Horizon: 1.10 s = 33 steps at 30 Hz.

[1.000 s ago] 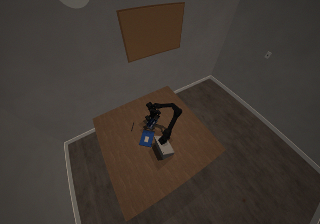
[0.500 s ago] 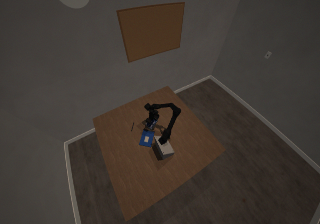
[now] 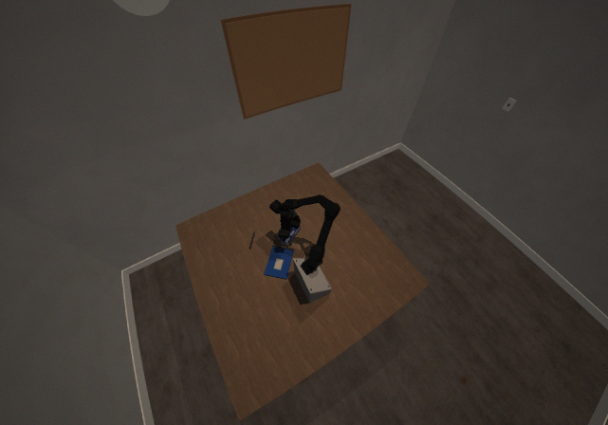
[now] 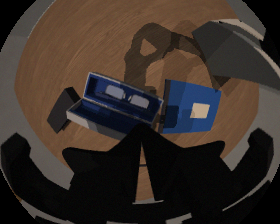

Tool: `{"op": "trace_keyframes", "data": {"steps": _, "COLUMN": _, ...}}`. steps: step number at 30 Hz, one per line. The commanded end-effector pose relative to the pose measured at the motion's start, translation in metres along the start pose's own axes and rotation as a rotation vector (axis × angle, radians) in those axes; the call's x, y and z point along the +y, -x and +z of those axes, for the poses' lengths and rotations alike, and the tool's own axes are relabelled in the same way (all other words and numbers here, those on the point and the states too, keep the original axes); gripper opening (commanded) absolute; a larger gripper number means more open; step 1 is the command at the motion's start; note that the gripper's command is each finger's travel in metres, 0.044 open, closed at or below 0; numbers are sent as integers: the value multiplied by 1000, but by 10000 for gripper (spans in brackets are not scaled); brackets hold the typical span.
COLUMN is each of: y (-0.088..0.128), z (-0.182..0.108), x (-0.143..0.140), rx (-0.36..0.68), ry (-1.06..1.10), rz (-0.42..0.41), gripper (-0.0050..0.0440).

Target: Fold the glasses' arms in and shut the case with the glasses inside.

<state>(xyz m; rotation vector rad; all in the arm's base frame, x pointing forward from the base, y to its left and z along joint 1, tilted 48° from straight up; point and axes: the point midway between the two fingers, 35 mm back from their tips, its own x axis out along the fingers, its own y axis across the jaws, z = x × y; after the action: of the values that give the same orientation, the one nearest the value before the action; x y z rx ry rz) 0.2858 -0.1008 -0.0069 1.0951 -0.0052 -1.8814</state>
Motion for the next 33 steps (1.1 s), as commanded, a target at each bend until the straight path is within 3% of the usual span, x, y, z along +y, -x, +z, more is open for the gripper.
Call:
{"op": "trace_keyframes", "data": {"steps": 1, "y": -2, "z": -1, "x": -5, "rx": -14, "ry": 74, "rz": -3, "gripper": 0}}
{"op": "trace_keyframes", "data": {"steps": 8, "y": -5, "z": -1, "x": -4, "rx": -13, "ry": 74, "rz": -3, "gripper": 0}}
{"op": "trace_keyframes", "data": {"steps": 11, "y": -41, "z": -2, "x": -4, "rx": -12, "ry": 74, "rz": -3, "gripper": 0}}
{"op": "trace_keyframes", "data": {"steps": 13, "y": -52, "z": -1, "x": -5, "rx": -14, "ry": 74, "rz": -2, "gripper": 0}}
{"op": "trace_keyframes", "data": {"steps": 33, "y": -65, "z": 3, "x": 3, "rx": -14, "ry": 74, "rz": -2, "gripper": 0}}
